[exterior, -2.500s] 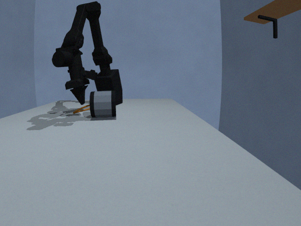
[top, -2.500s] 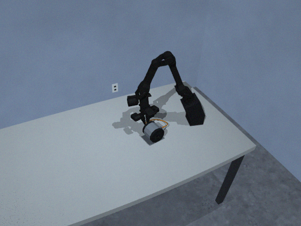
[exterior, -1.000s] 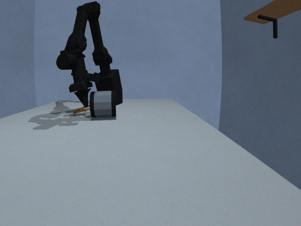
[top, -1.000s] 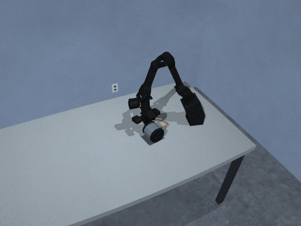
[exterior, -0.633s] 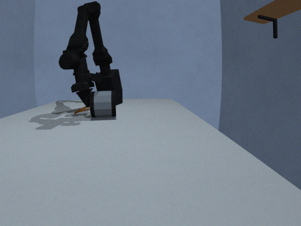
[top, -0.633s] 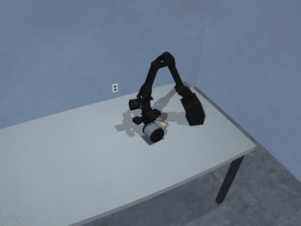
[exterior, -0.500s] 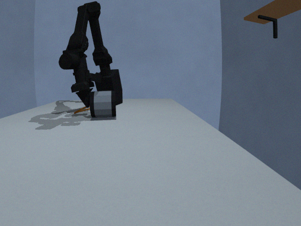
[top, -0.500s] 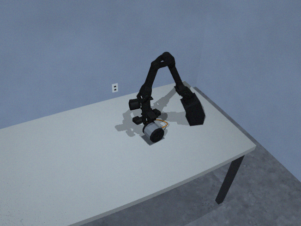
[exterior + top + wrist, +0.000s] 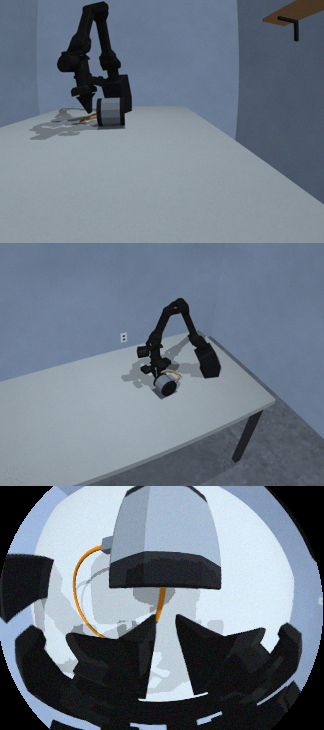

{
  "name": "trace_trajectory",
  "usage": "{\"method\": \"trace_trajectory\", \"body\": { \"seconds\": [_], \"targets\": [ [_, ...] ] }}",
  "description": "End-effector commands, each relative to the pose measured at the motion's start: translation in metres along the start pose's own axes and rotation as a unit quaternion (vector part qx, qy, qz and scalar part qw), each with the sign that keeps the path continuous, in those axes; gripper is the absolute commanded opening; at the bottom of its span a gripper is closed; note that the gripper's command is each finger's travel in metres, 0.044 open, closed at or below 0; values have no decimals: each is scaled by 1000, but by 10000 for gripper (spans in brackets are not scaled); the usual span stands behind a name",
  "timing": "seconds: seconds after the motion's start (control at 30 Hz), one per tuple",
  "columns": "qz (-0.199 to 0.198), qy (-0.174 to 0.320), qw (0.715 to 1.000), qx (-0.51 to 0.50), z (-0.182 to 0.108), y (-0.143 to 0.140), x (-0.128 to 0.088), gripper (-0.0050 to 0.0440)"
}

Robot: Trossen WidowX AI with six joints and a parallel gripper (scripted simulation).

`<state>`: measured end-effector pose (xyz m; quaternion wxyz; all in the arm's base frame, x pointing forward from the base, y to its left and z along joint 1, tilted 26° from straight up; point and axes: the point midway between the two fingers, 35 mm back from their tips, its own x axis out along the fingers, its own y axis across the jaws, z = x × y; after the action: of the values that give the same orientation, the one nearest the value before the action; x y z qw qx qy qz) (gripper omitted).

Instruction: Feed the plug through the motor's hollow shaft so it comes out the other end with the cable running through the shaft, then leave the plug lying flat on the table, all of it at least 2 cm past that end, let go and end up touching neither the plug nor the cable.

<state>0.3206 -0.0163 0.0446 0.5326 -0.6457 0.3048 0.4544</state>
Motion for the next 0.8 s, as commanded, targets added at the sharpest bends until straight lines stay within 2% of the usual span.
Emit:
{"method": "trace_trajectory", "body": {
  "seconds": [0.0, 0.5, 0.77],
  "targets": [
    [7, -1, 1000, 0, 5, 6, 8, 100],
    [7, -1, 1000, 0, 8, 6, 15, 100],
    [4, -3, 1000, -1, 8, 4, 13, 47]
  ]
}}
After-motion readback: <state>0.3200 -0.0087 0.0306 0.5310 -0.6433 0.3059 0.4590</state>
